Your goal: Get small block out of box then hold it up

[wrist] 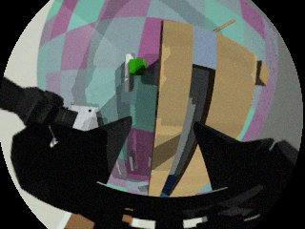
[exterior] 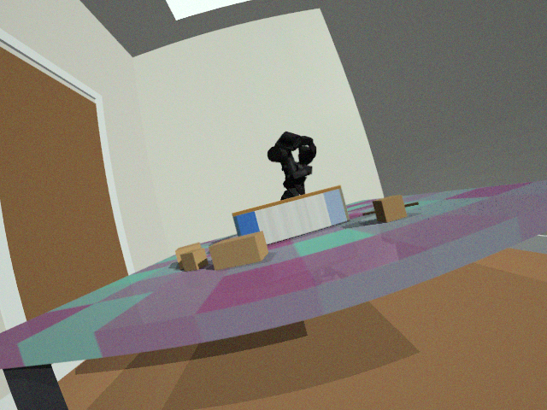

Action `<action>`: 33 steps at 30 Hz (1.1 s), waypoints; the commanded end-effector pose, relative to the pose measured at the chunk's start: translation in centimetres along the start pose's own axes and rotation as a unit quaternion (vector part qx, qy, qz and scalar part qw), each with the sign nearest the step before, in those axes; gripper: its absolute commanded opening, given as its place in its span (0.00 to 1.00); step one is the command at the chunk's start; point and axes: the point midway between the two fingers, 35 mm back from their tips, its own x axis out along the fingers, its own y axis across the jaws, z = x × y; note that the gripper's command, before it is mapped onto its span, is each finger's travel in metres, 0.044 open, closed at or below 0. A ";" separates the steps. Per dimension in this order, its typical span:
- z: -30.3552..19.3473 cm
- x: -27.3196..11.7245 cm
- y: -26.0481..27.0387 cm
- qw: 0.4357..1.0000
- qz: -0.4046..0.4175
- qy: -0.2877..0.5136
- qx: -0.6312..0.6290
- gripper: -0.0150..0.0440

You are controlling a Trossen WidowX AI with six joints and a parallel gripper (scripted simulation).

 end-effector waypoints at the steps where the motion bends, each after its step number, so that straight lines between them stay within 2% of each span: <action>1: -6.0 -3.6 0.6 1.000 -0.007 0.000 0.010 0.93; 4: -8.3 -5.0 1.3 1.000 -0.010 -0.003 0.010 0.93; 5: -5.5 -3.3 0.4 1.000 -0.010 0.003 0.011 0.93; 7: -5.3 -3.3 0.4 0.999 -0.013 0.004 0.040 0.84; 9: -4.7 -3.5 0.5 0.992 -0.019 0.006 0.122 0.75; 13: -3.4 -3.7 0.6 0.955 -0.035 0.007 0.296 0.74; 18: -1.7 -3.9 0.9 0.865 -0.056 -0.002 0.499 0.74; 23: -0.2 -4.1 1.3 0.736 -0.072 -0.020 0.673 0.74; 33: 1.7 -4.2 1.8 0.561 -0.084 -0.049 0.822 0.74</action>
